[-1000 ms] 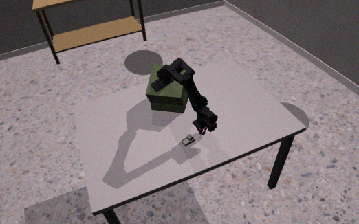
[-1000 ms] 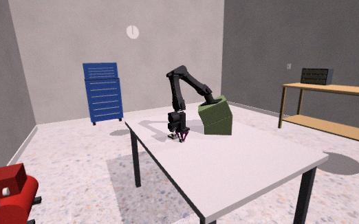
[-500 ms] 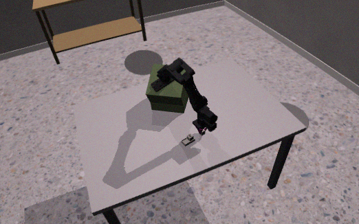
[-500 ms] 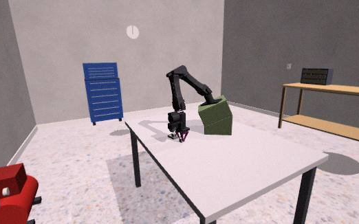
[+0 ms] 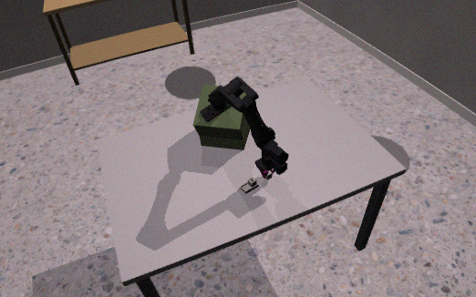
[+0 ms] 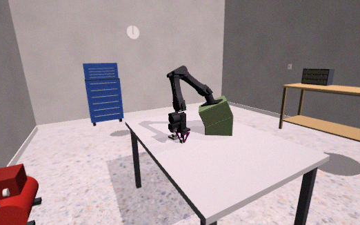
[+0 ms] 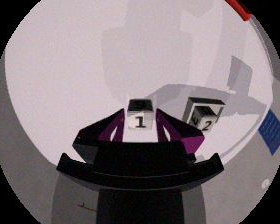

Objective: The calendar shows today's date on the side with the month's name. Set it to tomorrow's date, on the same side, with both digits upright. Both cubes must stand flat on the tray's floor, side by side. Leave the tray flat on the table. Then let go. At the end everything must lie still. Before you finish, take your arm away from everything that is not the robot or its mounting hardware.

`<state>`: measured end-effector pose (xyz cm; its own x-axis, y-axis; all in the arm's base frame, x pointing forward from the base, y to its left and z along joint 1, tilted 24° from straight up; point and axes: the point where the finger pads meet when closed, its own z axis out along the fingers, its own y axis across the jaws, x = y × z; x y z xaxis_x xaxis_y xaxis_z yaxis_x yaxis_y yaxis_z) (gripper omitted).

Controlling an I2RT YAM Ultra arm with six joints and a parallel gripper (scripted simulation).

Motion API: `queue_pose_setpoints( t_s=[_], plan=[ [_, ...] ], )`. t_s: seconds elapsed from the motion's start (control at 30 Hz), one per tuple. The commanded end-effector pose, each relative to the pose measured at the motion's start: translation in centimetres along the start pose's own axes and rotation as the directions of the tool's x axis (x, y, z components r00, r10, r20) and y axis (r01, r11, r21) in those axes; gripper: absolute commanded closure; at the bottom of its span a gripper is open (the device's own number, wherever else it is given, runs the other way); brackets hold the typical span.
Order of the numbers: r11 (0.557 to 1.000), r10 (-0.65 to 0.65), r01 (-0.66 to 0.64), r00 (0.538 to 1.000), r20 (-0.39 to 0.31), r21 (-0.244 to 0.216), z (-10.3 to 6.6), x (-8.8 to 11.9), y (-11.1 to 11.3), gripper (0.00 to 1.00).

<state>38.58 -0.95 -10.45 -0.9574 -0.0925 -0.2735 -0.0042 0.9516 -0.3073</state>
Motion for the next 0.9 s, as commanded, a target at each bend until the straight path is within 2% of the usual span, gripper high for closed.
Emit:
queue_pose_setpoints(
  t_s=[0.0,0.17,0.4,0.87],
  plan=[
    [1.0,0.002,-0.002,1.0,0.015,-0.002,-0.2,-0.6,0.0,0.55],
    [1.0,0.002,-0.002,1.0,0.015,-0.002,-0.3,-0.6,0.0,0.55],
    [1.0,0.002,-0.002,1.0,0.015,-0.002,-1.3,-0.6,0.0,0.55],
    [1.0,0.002,-0.002,1.0,0.015,-0.003,-8.1,-0.5,0.0,0.55]
  ],
)
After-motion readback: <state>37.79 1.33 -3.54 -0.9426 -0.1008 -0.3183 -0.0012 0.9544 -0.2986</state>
